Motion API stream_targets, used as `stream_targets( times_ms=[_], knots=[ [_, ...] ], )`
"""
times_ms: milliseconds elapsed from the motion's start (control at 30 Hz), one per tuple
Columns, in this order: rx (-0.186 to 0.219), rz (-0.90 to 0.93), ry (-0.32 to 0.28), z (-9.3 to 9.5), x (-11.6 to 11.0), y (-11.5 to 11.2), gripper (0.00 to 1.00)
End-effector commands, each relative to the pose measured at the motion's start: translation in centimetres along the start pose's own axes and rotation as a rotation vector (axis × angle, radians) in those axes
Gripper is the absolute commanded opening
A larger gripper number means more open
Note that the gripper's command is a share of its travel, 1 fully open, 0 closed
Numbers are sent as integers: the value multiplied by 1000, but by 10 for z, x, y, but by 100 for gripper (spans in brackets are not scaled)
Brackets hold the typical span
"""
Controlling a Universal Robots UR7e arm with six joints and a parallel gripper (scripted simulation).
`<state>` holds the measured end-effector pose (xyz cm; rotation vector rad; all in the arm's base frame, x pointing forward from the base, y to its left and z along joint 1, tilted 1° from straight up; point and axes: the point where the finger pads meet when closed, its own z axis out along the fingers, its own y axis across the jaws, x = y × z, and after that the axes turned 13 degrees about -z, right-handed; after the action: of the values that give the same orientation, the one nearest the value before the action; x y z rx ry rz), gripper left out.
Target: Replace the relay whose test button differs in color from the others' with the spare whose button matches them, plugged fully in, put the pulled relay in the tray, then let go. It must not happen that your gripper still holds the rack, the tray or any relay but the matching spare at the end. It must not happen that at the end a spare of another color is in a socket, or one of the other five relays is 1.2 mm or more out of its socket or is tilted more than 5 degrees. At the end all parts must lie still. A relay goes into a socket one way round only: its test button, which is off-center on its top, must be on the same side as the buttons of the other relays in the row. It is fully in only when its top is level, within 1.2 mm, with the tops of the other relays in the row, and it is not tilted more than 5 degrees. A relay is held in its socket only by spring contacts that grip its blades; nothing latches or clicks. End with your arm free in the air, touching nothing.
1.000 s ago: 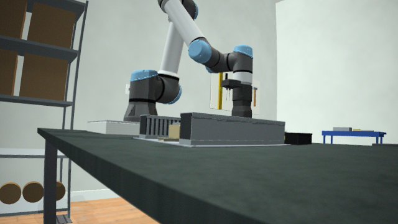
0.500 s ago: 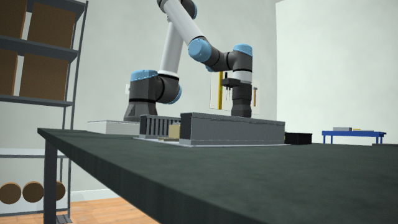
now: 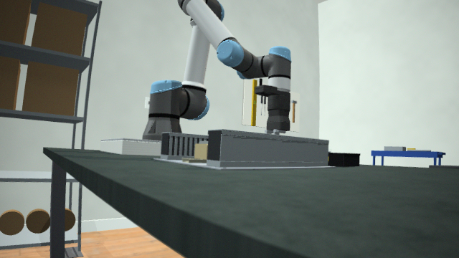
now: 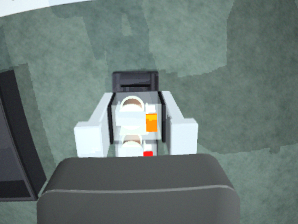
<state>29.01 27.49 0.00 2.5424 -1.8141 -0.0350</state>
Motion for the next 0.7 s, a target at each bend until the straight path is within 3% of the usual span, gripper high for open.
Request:
stream_targets(
  times_ms=[0,400,567,667],
  knots=[
    [6,0,-2,-19,0,-2,0],
    [6,0,-2,-19,0,-2,0],
    [6,0,-2,-37,0,-2,0],
    [6,0,-2,-37,0,-2,0]
  ],
)
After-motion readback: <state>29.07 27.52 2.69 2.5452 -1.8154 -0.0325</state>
